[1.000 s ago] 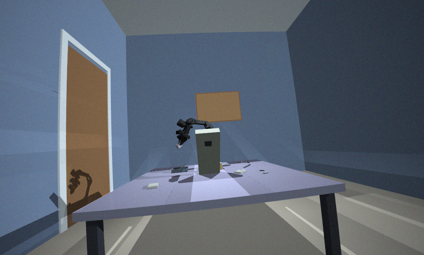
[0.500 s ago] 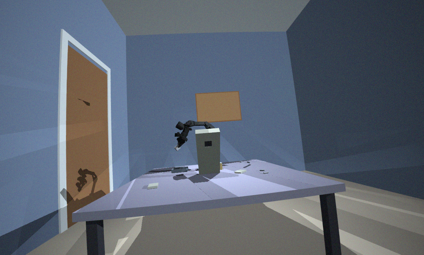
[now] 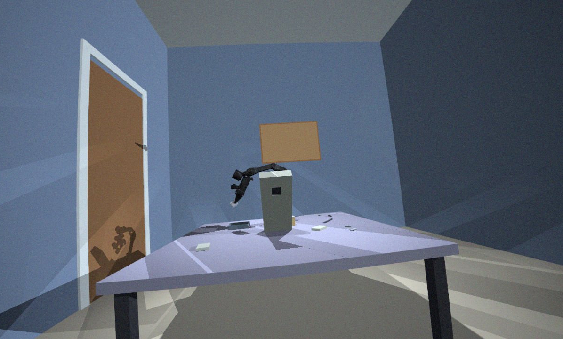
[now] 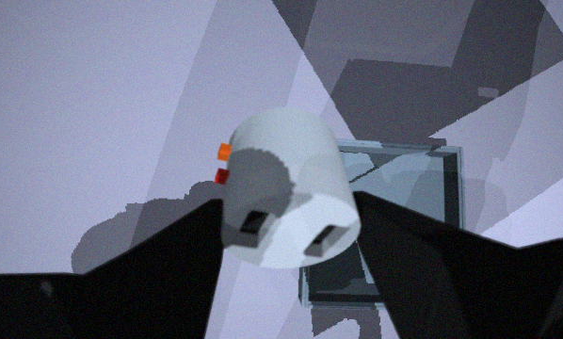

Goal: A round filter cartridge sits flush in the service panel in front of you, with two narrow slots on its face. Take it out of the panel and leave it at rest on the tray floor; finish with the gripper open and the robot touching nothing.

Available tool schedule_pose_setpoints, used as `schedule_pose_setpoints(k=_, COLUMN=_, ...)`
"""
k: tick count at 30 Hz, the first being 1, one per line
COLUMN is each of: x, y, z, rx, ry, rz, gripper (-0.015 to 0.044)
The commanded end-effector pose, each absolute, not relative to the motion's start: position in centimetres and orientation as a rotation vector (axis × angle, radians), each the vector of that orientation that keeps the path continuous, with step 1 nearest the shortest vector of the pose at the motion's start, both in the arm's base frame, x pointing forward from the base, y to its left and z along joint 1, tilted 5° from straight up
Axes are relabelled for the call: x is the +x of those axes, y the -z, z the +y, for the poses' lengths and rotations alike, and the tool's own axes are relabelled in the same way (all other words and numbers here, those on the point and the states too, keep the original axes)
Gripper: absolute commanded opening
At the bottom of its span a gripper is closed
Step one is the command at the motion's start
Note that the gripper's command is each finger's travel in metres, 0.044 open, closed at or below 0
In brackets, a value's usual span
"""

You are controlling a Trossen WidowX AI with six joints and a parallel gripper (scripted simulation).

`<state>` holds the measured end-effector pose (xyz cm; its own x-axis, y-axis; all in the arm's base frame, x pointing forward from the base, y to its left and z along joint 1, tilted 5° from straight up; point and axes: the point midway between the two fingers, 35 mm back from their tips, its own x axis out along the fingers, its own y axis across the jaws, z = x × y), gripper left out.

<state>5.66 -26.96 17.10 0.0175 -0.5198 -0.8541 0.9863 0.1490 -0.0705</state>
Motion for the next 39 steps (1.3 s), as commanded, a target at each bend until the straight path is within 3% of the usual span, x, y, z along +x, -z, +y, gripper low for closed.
schedule_pose_setpoints(k=1, x=3.7, y=-16.0, z=-27.3, rx=0.699, ry=1.38, rz=0.865, gripper=0.0)
schedule_pose_setpoints(k=18, x=-4.0, y=-10.8, z=-26.4, rx=0.82, ry=1.624, rz=0.778, gripper=0.0)
schedule_pose_setpoints(k=39, x=-4.8, y=-3.2, z=-26.6, rx=0.825, ry=1.633, rz=0.775, gripper=0.0)
